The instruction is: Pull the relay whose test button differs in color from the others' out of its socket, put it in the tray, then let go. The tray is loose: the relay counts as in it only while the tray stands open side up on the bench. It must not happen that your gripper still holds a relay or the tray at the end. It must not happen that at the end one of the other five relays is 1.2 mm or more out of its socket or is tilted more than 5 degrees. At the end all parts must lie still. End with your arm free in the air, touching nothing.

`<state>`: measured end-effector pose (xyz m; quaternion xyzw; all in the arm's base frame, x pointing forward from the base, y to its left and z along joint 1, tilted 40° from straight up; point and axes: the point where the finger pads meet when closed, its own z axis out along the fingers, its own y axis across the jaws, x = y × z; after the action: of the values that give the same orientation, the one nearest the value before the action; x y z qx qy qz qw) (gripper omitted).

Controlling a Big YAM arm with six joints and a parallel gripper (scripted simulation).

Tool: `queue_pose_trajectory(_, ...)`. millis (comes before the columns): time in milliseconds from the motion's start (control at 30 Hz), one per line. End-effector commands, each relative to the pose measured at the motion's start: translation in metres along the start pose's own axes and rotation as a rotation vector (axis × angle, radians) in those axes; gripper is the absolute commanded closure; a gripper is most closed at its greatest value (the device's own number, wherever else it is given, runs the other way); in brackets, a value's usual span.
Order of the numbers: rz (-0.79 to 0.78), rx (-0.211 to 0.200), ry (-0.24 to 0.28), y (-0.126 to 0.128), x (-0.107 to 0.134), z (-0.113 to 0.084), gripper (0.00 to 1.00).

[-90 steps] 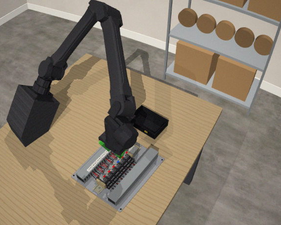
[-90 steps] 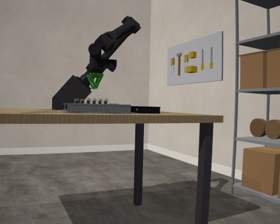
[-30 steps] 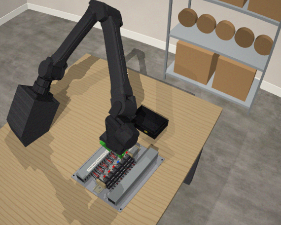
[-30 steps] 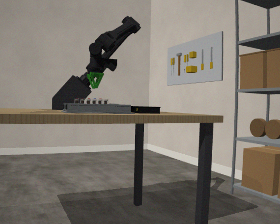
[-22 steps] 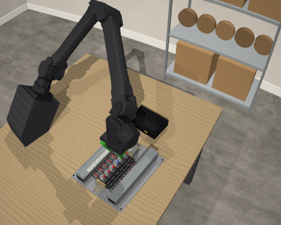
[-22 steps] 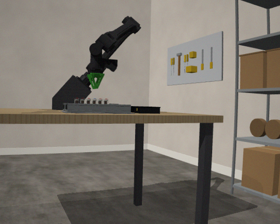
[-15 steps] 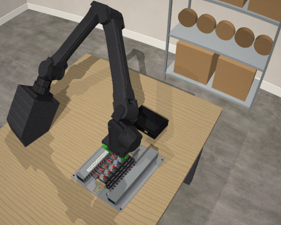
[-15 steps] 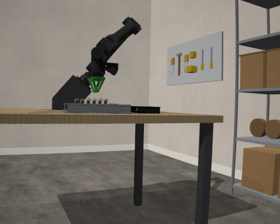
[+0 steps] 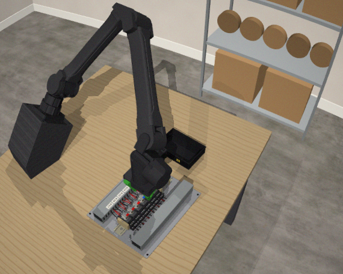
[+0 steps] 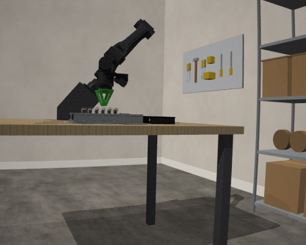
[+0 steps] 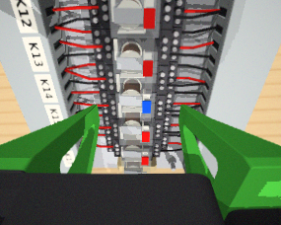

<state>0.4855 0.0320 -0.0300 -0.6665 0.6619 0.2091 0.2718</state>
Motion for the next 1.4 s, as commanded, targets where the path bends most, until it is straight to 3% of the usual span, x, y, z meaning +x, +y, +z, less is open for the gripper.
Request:
queue_pose_trajectory(0,0.005,0.007,-0.004,-0.001,-0.001,0.003,0.41)
queue_pose_trajectory(500,0.012,0.028,-0.001,-0.003,0.005,-0.007,0.41)
queue_pose_trajectory(1367,0.015,0.030,-0.001,-0.002,0.009,-0.008,0.41)
